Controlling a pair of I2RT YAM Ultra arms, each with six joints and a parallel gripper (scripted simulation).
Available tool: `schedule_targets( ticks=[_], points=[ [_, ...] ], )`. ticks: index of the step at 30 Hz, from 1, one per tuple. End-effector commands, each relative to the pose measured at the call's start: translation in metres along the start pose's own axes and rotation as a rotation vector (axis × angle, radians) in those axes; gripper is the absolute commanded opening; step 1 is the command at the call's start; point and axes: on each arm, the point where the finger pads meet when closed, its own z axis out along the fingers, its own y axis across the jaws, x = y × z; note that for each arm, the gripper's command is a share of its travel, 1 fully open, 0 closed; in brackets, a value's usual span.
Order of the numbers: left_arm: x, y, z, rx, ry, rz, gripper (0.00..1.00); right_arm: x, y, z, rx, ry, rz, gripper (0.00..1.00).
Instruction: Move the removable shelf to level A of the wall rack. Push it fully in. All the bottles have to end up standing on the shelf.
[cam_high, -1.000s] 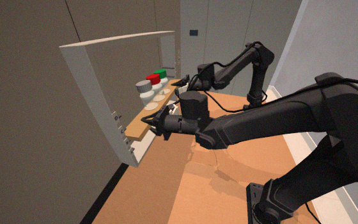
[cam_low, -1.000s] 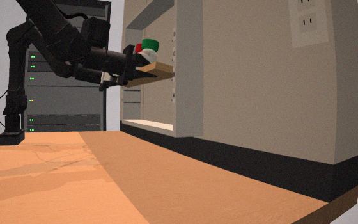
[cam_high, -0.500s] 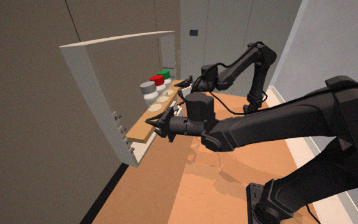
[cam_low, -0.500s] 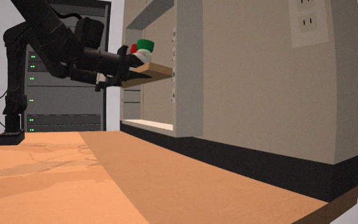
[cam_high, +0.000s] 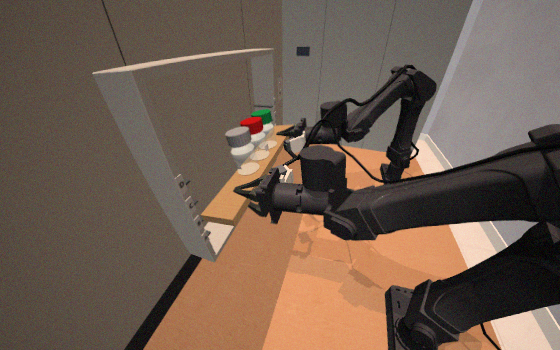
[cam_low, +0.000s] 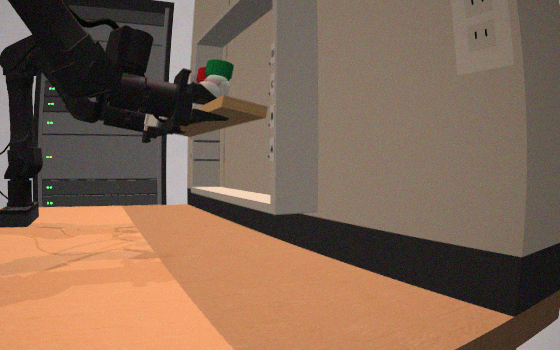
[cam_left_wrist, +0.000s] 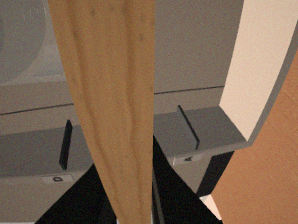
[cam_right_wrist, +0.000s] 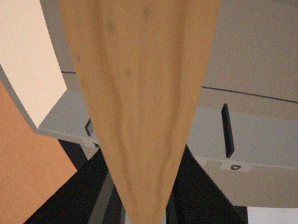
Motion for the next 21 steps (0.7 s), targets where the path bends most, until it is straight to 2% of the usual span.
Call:
schedule_targets(
  ticks=[1,21],
  points=[
    [0.0000,0.0539,-0.0135,-0.160,0.000,-0.014,0.00,0.0043,-0.0567,-0.0154,0.156,0.012,0.022,0.00],
    [-0.0001,0.0483,-0.0164,-0.160,0.000,-0.014,0.00,0.0042,-0.0517,-0.0184,0.156,0.012,0.022,0.00]
  ],
)
